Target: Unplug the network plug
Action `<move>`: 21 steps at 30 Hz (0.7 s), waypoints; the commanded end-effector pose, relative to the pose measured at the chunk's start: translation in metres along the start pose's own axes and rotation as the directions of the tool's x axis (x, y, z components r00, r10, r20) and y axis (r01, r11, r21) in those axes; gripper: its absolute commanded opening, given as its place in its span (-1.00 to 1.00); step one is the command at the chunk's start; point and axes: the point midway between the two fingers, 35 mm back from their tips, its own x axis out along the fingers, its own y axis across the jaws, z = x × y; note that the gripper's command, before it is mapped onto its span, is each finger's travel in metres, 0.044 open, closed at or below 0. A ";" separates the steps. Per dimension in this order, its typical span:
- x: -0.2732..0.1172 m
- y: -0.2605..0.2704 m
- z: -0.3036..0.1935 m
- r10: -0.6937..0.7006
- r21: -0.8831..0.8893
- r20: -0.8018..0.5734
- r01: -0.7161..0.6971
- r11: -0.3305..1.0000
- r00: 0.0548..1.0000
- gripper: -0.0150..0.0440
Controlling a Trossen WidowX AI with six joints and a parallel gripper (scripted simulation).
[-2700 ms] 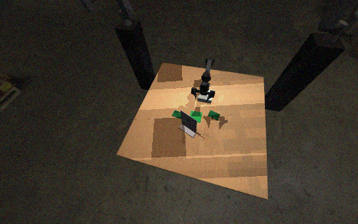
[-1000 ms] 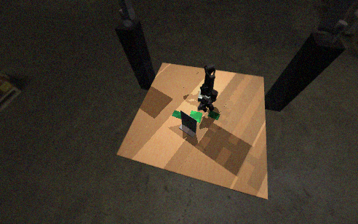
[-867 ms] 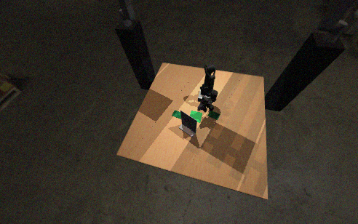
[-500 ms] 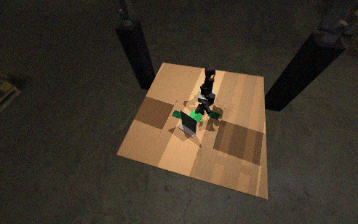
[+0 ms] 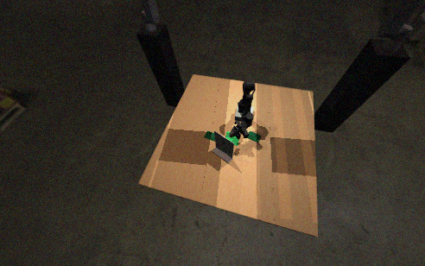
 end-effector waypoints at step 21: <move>0.037 -0.002 0.011 -0.004 -0.001 0.003 0.004 1.000 1.000 0.04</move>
